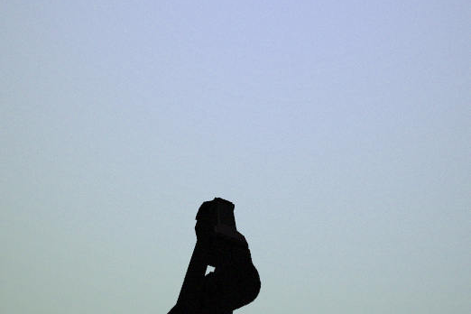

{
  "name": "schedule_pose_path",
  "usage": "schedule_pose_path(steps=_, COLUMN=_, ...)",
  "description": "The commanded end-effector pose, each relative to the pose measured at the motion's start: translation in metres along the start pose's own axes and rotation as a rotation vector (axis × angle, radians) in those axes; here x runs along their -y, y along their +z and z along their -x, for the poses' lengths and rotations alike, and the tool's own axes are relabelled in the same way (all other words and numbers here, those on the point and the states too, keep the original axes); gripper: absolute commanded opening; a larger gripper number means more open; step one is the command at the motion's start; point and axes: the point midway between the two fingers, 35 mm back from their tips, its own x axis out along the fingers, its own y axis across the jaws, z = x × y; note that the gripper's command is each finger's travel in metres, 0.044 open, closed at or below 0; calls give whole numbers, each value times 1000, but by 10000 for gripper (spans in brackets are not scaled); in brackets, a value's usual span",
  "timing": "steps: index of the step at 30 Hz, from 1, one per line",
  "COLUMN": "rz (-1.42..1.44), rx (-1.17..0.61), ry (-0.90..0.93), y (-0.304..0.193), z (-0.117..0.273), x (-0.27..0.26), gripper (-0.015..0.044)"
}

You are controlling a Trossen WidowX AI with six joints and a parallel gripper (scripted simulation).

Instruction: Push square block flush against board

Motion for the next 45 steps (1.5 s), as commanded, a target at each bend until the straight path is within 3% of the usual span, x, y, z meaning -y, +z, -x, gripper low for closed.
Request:
schedule_pose_path(steps=1, rz=3, rx=0, ry=-5, y=7, z=0, x=1, gripper=0)
schedule_pose_path(steps=3, rz=0, rx=0, ry=0, y=4, z=3, x=0, gripper=0)
schedule_pose_path(steps=8, rz=3, rx=0, ry=-5, y=3, z=55, x=0, gripper=0)
schedule_pose_path(steps=16, rz=-46, rx=0, ry=-5, y=5, z=55, x=3, gripper=0)
schedule_pose_path(steps=45, rz=-1033, rx=7, ry=-10, y=18, z=55, x=69, gripper=0)
